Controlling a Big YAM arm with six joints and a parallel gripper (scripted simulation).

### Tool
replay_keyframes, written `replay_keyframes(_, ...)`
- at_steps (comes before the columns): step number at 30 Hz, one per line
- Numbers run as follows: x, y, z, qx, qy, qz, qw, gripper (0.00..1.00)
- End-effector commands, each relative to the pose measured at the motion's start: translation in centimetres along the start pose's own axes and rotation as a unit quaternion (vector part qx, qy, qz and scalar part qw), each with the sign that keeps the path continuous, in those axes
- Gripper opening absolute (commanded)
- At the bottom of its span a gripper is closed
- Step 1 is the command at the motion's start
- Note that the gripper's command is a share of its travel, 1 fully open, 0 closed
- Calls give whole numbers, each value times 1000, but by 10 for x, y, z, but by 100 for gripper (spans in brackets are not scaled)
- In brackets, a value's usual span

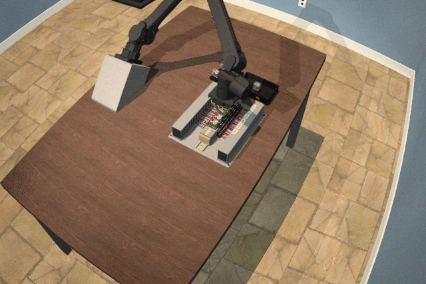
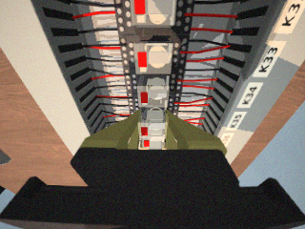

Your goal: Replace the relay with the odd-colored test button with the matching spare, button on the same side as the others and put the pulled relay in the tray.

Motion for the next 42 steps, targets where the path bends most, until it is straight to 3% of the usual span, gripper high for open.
replay_keyframes(1, -12, -13, 2, -10, 5, -20, 1000, 0)
replay_keyframes(42, -17, -15, -2, -9, 6, -22, 1000, 0)
Point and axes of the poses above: the point where the finger pads meet when closed, its own x axis out along the fingers, its own y axis across the jaws, z = x × y, the point moved 5 cm from there along -x, back along the fingers, and after that the axes turned 11 degrees about -x, right-handed, at the moved point
